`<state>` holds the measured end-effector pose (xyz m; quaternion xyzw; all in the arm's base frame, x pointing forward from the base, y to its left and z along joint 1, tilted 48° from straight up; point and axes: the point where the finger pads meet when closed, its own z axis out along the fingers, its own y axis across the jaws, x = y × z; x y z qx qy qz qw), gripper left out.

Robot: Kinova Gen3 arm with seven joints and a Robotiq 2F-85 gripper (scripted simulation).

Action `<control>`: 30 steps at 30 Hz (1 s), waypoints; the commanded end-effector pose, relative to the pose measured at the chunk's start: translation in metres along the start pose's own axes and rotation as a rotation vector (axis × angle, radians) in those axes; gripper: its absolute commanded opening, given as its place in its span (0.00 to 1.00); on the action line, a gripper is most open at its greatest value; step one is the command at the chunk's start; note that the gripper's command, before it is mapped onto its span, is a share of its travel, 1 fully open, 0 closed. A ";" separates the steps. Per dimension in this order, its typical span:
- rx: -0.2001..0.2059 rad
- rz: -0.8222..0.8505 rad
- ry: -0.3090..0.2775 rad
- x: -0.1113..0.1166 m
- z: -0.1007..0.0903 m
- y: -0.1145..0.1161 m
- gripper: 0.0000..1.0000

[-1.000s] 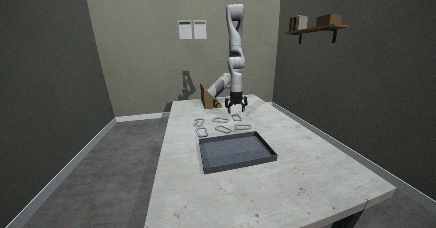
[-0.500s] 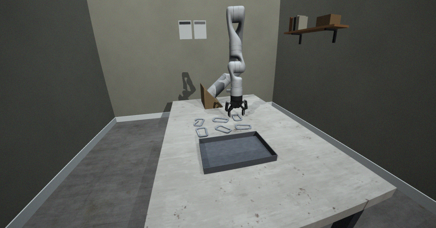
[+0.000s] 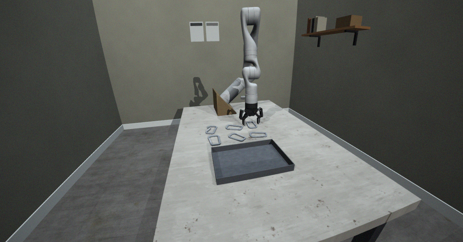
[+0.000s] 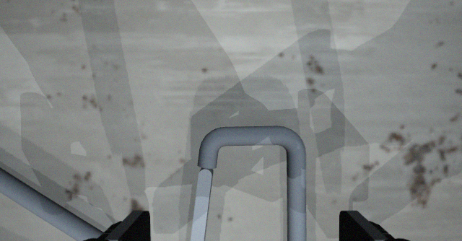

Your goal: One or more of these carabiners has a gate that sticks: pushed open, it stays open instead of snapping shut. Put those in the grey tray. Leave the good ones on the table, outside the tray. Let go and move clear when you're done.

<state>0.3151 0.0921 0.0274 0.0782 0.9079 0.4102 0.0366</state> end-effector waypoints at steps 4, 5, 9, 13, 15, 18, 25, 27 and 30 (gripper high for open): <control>-0.001 -0.002 0.003 0.001 0.001 0.001 1.00; -0.001 -0.002 0.003 0.001 0.001 0.001 1.00; -0.001 -0.002 0.003 0.001 0.001 0.001 1.00; -0.001 -0.001 0.003 0.001 0.001 0.001 0.75; -0.001 -0.001 0.003 0.001 0.001 0.001 0.75; -0.001 -0.001 0.003 0.001 0.001 0.001 0.75; -0.001 -0.001 0.003 0.001 0.001 0.001 0.75; 0.002 0.000 0.000 0.000 0.000 -0.001 0.75; 0.002 0.000 0.000 0.000 0.000 -0.001 0.75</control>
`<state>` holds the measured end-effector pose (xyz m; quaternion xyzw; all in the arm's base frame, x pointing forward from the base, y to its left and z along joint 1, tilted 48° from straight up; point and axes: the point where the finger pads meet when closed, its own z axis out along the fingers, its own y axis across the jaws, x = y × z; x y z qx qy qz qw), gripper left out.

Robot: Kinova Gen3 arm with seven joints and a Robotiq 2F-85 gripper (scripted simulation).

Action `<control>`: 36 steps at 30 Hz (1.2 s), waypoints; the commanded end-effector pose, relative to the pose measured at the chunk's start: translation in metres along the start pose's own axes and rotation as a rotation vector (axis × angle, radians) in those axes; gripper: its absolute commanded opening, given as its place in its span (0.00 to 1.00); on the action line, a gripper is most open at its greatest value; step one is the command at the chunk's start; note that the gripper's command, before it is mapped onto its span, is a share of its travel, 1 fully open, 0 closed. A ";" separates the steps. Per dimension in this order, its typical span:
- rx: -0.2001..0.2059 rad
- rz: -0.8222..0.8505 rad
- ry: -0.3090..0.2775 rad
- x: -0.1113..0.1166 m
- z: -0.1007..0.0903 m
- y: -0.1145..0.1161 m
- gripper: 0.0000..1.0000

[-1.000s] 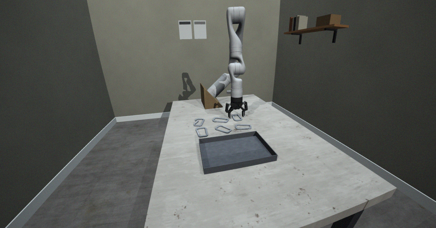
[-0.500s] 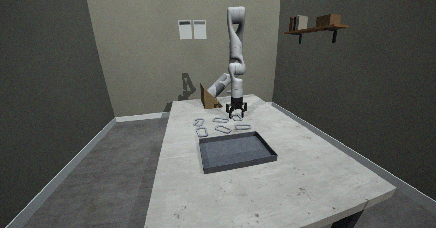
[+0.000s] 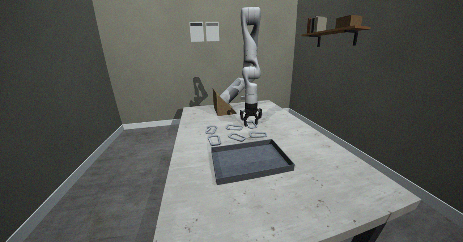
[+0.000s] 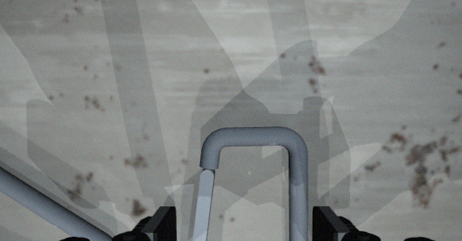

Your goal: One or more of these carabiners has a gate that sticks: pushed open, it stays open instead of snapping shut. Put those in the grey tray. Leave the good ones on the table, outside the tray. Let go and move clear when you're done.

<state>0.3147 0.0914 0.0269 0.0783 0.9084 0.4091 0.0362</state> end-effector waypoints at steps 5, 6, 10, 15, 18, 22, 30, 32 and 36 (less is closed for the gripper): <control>0.000 0.000 -0.001 0.000 0.000 0.000 0.75; 0.000 0.000 -0.001 0.000 0.000 0.000 0.75; 0.000 0.000 -0.001 0.000 0.000 0.000 0.75; 0.001 0.000 -0.001 0.000 0.000 0.000 0.75; 0.001 0.000 -0.001 0.000 0.000 0.000 0.75; 0.001 0.000 -0.001 0.000 0.000 0.000 0.75; 0.001 0.000 -0.001 0.000 0.000 0.000 0.75; 0.001 0.000 -0.001 0.000 0.000 0.000 0.71; 0.001 0.000 -0.001 0.000 0.000 0.000 0.71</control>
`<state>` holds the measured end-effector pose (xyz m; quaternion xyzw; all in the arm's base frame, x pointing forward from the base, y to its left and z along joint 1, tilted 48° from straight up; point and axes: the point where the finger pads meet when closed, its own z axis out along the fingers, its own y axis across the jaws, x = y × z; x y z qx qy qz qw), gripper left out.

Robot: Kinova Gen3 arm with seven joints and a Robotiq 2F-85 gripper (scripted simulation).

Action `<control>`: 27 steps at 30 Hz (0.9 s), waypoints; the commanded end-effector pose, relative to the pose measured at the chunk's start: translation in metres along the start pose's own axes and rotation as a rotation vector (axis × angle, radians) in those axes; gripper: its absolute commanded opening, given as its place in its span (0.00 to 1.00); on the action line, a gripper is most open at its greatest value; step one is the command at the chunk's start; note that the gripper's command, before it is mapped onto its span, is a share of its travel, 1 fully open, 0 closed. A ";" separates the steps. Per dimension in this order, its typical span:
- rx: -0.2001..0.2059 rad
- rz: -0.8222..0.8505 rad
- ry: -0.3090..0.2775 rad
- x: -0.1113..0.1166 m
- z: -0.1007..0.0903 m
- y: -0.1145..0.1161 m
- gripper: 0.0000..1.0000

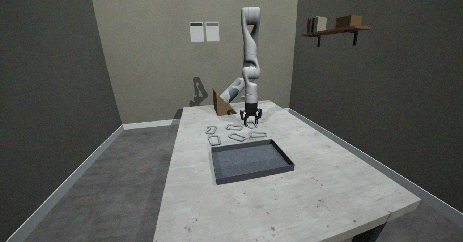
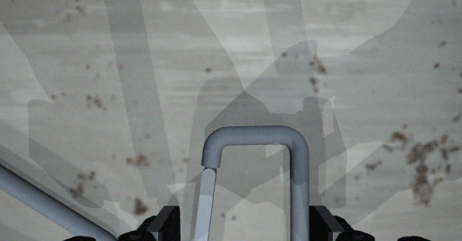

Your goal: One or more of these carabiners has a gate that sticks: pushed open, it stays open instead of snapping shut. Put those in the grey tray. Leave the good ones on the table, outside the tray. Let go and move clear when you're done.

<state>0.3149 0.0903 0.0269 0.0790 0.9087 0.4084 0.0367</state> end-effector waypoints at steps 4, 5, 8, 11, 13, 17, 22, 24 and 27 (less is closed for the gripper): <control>-0.001 0.000 0.001 0.000 0.000 0.000 0.71; -0.001 0.000 0.001 0.000 0.000 0.000 0.71; -0.001 0.000 0.001 0.000 0.000 0.000 0.71; -0.001 0.000 0.001 0.000 0.000 0.000 0.71; 0.000 0.000 -0.001 0.000 0.000 0.000 0.67; 0.000 0.000 -0.001 0.000 0.000 0.000 0.67; 0.000 0.000 -0.001 0.000 0.000 0.000 0.67; 0.000 0.000 -0.001 0.000 0.000 0.000 0.67; 0.000 0.000 -0.001 0.000 0.000 0.000 0.67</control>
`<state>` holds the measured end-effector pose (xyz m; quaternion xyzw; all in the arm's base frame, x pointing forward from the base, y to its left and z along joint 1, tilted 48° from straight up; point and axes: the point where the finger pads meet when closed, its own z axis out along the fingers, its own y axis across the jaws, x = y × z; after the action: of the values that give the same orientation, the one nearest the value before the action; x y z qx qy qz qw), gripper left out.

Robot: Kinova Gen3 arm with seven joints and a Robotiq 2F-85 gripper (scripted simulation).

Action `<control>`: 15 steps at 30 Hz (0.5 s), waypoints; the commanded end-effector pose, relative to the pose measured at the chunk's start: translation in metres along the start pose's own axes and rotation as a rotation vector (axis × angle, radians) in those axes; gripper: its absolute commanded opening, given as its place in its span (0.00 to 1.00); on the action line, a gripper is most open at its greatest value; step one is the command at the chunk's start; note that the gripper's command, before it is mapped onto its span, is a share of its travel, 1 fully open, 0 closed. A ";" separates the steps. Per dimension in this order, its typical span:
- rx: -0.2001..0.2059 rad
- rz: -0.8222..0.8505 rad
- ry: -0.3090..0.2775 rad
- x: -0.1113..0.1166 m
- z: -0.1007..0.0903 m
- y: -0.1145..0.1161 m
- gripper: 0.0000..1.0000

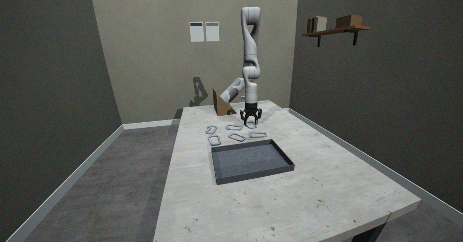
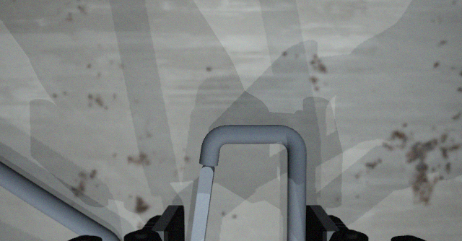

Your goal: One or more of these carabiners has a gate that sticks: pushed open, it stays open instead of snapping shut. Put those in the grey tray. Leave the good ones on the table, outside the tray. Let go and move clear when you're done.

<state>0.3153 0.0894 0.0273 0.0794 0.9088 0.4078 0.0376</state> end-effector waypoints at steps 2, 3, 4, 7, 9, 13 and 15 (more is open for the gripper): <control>0.000 0.000 -0.001 0.000 0.000 0.000 0.63; 0.000 0.000 -0.001 0.000 0.000 0.000 0.63; 0.000 0.000 -0.001 0.000 0.000 0.000 0.63; 0.000 0.000 -0.001 0.000 0.000 0.000 0.63; 0.000 0.000 -0.001 0.000 0.000 0.000 0.63; 0.000 0.000 -0.001 0.000 0.000 0.000 0.63; 0.000 0.000 -0.001 0.000 0.000 0.000 0.63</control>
<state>0.3156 0.0887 0.0276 0.0798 0.9090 0.4074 0.0383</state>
